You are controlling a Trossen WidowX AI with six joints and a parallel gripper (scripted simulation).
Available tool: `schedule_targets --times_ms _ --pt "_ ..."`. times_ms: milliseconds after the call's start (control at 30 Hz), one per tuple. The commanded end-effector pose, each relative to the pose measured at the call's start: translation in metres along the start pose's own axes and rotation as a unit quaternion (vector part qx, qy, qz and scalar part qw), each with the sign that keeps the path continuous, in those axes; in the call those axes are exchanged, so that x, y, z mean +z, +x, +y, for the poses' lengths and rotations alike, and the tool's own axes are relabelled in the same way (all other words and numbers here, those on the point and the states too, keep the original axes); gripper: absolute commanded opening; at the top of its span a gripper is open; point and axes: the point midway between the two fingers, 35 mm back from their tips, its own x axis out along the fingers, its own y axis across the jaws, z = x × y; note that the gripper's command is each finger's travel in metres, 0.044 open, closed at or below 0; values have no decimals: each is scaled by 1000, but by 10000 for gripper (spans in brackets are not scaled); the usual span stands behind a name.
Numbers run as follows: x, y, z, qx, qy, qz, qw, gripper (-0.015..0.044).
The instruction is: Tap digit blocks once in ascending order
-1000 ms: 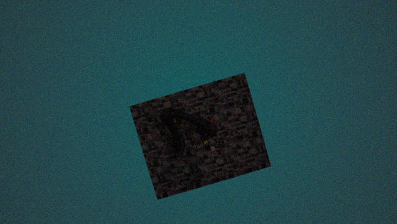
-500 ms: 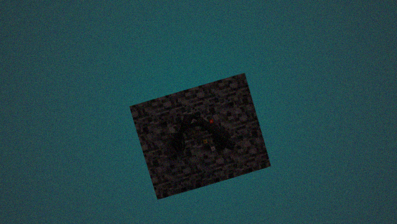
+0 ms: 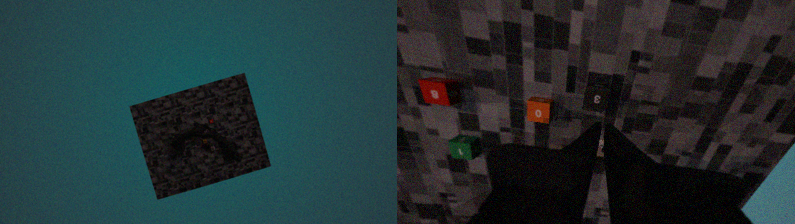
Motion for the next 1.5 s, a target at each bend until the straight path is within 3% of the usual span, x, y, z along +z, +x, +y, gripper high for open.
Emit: schedule_targets --times_ms 0,1100,1200,1400,1467 --pt "-7 62 6 12 3 16 1000 20" --pt "-9 95 7 13 3 16 1000 20" --pt "-7 68 6 12 3 16 1000 20" --pt "-7 62 6 12 3 16 1000 20" --pt "-5 35 3 9 2 16 1000 20"
